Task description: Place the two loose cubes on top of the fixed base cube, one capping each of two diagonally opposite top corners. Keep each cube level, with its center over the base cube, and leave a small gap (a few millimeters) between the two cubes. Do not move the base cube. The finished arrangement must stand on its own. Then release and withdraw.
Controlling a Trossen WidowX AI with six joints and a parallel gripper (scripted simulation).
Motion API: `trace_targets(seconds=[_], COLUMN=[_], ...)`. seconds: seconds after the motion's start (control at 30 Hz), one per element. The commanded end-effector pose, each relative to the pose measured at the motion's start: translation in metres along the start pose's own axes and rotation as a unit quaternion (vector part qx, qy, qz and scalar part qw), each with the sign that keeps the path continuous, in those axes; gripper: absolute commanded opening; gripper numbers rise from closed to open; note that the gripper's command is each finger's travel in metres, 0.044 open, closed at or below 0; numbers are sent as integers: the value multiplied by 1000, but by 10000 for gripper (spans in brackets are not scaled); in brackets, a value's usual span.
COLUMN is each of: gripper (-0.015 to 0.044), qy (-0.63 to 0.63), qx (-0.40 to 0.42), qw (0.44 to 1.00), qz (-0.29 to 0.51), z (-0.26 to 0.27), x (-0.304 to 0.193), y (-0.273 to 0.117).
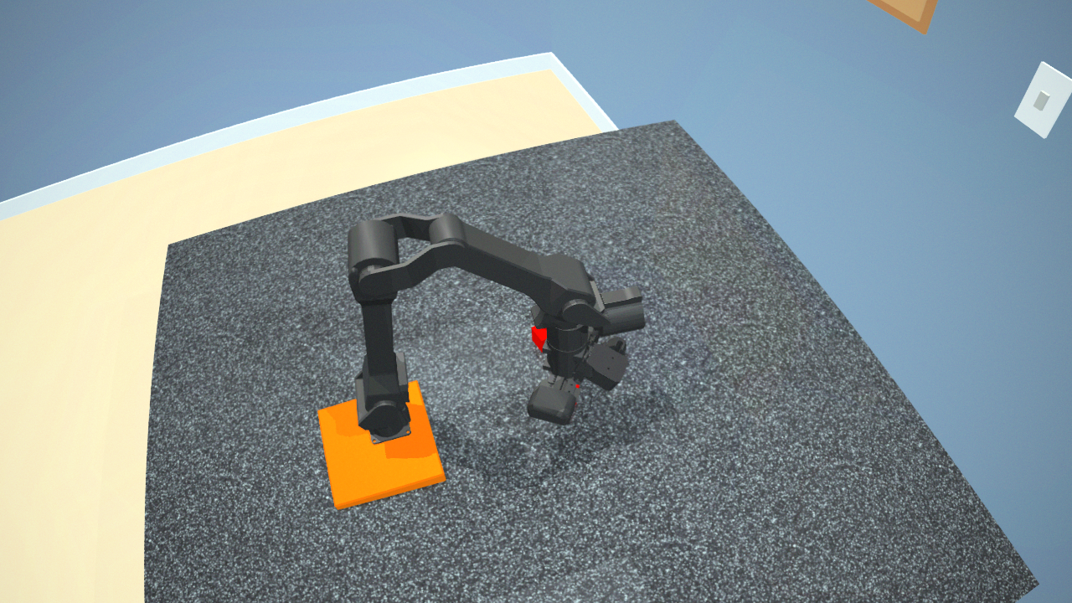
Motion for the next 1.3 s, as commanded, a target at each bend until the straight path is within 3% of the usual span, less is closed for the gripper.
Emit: trace_targets(seconds=[0.0, 1.27], gripper=[105, 105], qy=[7, -2], qx=[5, -1], qw=[1000, 1000], qz=[-2, 0], z=[3, 2], x=[0, 2], y=[-6, -95])
Point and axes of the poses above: the point midway between the two fingers, 35 mm back from their tips, its own y axis out along the fingers, its own z axis across the jaws, x = y × z, the point moved 10 cm from there along -y, back along the fingers, and after that the axes turned 2 degrees about y, right-handed, at the moved point
